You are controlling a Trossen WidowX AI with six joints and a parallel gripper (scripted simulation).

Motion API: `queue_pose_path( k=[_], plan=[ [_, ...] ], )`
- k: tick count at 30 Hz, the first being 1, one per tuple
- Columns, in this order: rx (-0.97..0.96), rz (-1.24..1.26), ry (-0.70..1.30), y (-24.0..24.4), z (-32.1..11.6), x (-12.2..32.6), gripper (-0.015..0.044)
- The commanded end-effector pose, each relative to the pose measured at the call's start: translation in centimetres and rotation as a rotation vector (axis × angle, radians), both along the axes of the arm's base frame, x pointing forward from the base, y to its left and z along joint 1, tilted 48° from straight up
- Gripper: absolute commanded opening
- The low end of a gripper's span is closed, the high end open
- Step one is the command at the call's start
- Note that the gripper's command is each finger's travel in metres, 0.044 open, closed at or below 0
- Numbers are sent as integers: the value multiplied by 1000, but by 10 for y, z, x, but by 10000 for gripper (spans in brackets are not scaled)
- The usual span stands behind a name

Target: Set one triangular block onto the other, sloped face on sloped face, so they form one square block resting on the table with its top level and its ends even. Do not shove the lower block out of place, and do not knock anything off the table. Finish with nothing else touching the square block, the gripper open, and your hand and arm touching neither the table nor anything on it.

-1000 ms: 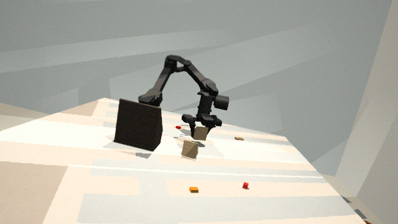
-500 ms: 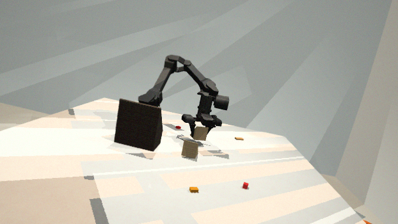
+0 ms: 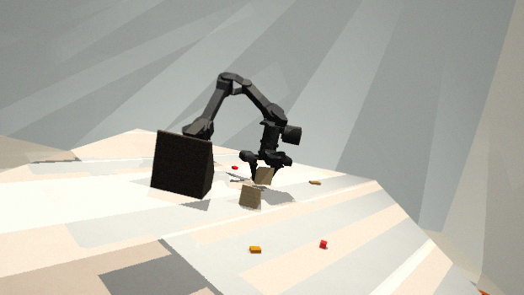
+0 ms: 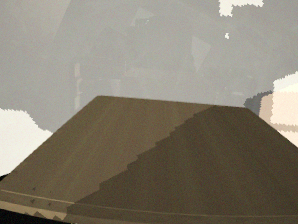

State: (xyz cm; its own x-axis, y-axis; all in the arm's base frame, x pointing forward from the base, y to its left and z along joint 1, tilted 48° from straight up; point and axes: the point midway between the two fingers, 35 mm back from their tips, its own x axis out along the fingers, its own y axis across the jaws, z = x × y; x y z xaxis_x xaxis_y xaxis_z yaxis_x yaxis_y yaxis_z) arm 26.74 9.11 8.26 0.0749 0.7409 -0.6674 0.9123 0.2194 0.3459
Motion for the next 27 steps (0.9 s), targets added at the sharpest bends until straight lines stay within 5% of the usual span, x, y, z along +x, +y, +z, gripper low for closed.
queue_pose_path(
  k=[1,27],
  plan=[
    [-1,2,-6,0,0,0,0],
    [0,-1,1,20,-18,2,0]
  ],
)
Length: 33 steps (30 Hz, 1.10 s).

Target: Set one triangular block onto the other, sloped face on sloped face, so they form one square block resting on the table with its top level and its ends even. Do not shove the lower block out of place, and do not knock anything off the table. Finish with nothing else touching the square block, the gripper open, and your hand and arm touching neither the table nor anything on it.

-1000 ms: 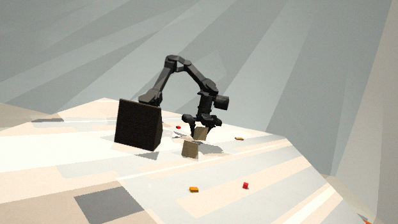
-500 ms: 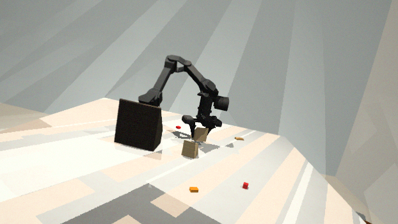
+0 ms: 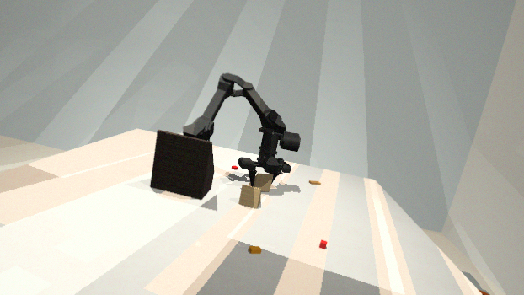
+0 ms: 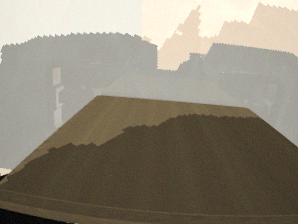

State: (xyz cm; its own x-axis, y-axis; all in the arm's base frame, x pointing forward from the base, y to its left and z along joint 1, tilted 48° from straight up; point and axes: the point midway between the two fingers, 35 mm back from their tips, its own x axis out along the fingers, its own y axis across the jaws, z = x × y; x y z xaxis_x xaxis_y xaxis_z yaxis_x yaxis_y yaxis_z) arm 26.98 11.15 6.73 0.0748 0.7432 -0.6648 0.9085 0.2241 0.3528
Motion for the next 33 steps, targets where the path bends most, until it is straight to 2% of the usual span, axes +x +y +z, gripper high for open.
queue_pose_path(
  k=[1,2,19,26,33],
  plan=[
    [-3,-7,8,0,-3,-1,0],
    [-3,-7,8,0,-3,-1,0],
    [0,-1,1,0,-1,0,440],
    [-1,-1,1,-2,1,0,440],
    [-2,-1,3,-45,38,-5,440]
  ],
)
